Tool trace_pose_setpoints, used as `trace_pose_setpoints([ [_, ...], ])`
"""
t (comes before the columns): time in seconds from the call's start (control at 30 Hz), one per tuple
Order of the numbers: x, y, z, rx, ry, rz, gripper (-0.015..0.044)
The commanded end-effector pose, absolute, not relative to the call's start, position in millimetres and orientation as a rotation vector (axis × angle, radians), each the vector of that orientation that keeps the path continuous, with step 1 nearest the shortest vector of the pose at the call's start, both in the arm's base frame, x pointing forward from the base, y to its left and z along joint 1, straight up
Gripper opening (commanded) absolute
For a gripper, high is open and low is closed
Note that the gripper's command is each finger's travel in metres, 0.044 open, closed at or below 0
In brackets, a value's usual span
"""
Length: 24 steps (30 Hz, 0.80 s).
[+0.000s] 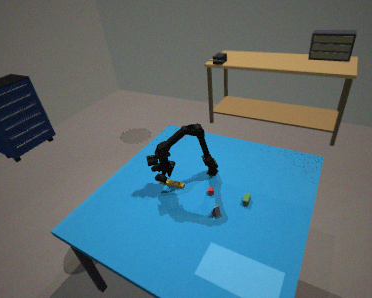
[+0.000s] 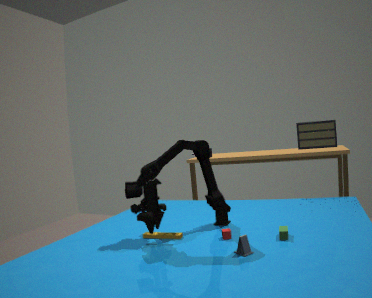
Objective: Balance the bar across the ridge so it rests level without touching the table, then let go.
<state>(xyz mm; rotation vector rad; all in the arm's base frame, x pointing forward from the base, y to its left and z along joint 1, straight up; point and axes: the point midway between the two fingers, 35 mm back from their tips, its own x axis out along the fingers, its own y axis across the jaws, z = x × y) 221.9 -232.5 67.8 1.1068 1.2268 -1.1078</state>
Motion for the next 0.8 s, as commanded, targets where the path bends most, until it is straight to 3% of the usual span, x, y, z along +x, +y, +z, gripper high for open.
trace_pose_setpoints([
  [0.0,220,-232,58,1.111,1.238,-1.115,0.0315],
  [0.77,220,-232,48,1.111,1.238,-1.115,0.0315],
])
